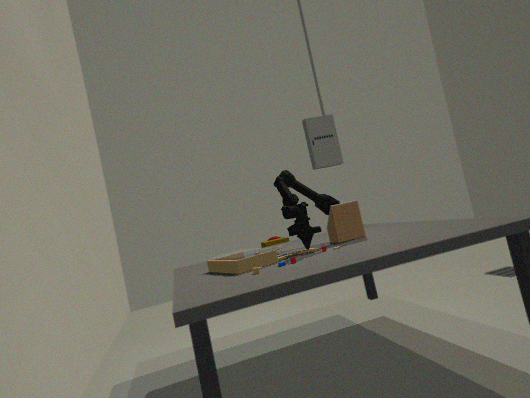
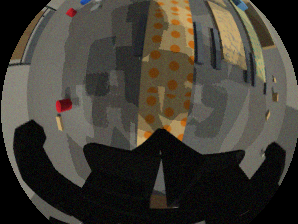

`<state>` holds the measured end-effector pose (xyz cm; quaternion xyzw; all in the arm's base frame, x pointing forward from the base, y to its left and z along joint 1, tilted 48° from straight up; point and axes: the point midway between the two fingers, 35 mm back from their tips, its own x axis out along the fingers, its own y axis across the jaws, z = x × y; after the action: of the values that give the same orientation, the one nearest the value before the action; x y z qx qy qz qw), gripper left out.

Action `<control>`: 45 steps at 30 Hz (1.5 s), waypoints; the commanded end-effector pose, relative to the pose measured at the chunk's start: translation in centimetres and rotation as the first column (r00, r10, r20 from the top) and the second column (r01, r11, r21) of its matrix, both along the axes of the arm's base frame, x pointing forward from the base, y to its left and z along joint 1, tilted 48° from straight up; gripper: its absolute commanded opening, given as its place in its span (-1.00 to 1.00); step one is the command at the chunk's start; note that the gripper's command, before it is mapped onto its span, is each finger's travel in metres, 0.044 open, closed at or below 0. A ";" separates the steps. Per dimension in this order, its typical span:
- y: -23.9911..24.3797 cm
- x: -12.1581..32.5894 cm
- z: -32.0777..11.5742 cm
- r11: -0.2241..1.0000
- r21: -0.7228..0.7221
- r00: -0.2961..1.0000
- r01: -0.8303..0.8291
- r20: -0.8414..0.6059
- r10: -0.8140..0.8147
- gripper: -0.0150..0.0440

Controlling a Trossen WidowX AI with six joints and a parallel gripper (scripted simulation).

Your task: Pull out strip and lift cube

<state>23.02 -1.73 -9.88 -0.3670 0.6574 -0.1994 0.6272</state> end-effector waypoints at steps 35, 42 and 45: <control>-1.3 -4.7 0.4 1.000 -0.007 0.999 0.016 -0.038 -0.017 -0.49; -1.4 -5.2 0.4 1.000 -0.007 0.999 0.016 -0.038 -0.017 -0.49; -1.4 -5.2 0.4 1.000 -0.007 0.999 0.016 -0.038 -0.017 -0.49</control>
<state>19.25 -2.37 -9.40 -0.3669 0.6573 -0.1987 0.6276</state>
